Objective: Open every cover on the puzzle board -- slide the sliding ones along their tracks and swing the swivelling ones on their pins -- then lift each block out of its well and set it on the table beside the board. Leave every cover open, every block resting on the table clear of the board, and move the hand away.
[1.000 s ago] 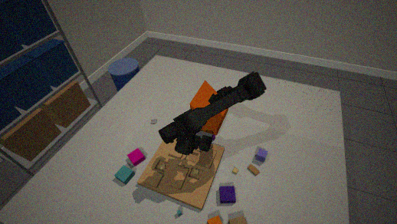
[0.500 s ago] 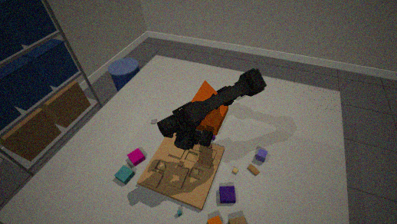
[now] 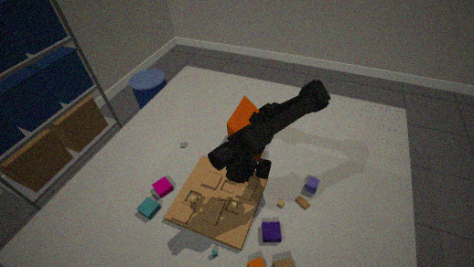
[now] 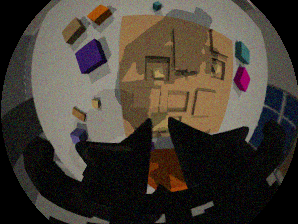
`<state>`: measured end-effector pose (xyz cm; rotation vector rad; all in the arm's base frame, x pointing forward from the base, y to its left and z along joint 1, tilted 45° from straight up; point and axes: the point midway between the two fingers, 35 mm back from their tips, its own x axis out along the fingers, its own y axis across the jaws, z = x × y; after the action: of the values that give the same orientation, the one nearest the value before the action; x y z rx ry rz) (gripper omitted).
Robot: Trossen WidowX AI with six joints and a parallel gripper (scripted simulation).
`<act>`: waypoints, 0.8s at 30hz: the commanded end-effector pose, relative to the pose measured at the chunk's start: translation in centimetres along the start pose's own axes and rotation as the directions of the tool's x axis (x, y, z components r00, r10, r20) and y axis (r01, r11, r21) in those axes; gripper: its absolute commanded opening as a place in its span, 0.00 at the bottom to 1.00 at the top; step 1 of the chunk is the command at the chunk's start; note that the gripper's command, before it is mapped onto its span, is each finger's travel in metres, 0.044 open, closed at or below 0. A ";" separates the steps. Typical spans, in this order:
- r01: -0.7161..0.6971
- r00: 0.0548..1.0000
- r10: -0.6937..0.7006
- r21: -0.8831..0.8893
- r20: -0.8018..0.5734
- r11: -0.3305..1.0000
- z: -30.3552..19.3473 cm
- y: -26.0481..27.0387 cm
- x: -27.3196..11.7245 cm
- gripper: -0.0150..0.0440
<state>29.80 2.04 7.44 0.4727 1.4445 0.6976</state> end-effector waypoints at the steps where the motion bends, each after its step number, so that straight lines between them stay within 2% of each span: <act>1: -0.005 1.000 0.005 0.007 -0.002 1.000 -0.3 1.5 0.1 0.39; 24: -0.010 1.000 0.010 0.007 0.000 1.000 -2.8 10.2 -0.1 0.39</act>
<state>26.27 8.27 13.66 0.4753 1.4406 0.6978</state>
